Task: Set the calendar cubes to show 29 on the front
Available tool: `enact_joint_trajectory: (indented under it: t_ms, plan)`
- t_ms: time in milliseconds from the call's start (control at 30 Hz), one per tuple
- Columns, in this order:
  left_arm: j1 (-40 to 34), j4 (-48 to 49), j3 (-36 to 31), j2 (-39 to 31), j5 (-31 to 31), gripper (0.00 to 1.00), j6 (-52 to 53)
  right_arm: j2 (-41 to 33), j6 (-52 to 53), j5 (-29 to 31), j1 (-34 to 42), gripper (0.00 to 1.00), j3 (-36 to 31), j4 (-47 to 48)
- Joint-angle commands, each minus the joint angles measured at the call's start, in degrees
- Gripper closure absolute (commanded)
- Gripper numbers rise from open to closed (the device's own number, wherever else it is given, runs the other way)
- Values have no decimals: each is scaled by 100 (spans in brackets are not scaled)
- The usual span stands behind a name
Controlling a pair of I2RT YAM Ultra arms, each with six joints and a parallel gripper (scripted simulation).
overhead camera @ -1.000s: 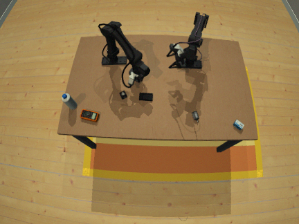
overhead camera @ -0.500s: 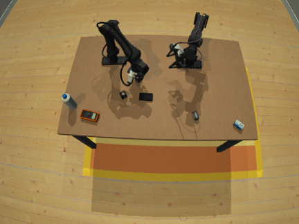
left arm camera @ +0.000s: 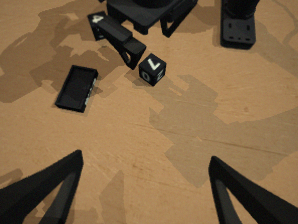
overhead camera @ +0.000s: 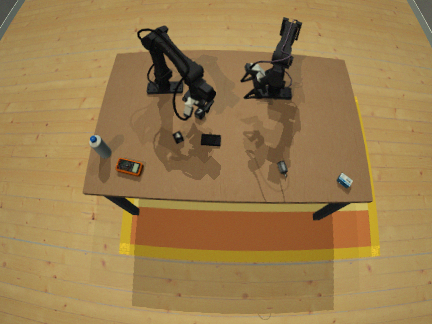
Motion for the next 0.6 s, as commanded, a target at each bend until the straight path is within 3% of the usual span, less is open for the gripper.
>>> enact_joint_trajectory:
  t_ms: [0, 367, 433, 567]
  plan:
    - [22, -47, 174, 8, 188, 0, 38, 107, 66, 87, 84, 0, 116, -205]
    - [-188, -533, 704, 108, -700, 0, -1118, 245, -2230, 1, 285, 0, 338, -313]
    - [-188, -533, 704, 108, -700, 0, -1118, 245, -2230, 1, 285, 0, 338, -313]
    - [-628, -835, 968, -167, -1225, 0, -1610, 347, -3282, -33, 377, 0, 456, -349]
